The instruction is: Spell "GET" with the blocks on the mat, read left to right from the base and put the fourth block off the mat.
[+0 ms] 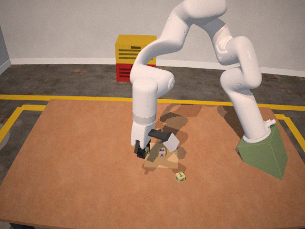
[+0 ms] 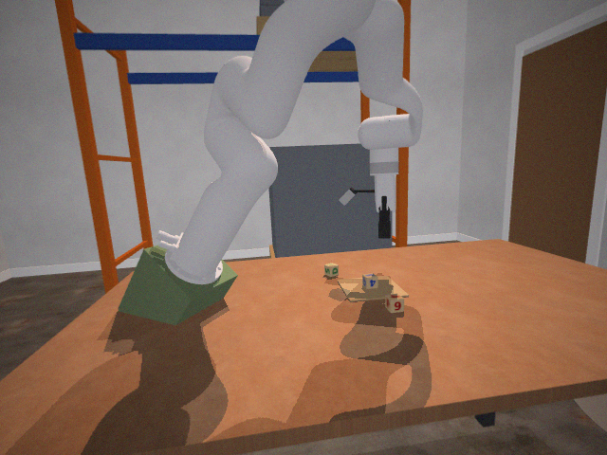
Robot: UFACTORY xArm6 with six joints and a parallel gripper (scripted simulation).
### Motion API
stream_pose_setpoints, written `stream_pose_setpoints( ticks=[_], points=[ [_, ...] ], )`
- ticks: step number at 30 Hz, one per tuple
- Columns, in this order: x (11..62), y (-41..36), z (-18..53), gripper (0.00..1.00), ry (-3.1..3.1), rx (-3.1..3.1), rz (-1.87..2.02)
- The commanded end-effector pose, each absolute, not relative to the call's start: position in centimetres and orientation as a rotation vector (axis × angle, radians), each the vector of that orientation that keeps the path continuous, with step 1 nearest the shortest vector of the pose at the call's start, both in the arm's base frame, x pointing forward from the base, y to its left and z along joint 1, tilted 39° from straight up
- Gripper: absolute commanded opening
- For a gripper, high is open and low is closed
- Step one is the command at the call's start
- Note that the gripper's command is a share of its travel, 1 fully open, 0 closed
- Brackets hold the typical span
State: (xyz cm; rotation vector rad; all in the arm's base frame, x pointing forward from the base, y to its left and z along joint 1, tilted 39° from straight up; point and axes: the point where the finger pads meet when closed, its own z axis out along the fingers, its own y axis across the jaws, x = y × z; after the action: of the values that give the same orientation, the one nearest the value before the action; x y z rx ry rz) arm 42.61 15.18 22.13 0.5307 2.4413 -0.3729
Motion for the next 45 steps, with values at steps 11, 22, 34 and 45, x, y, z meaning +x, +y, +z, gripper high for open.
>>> stream_pose_setpoints(
  ticks=[11,22,34,45],
  points=[
    [41.4,14.4,22.0,0.27,2.536,0.115,-0.499],
    [40.6,13.9,21.8,0.27,2.563,-0.169,-0.585],
    [39.7,13.3,21.6,0.27,2.561,-0.477,-0.671],
    [38.9,12.7,21.3,0.27,2.531,-0.764,-0.745]
  ],
)
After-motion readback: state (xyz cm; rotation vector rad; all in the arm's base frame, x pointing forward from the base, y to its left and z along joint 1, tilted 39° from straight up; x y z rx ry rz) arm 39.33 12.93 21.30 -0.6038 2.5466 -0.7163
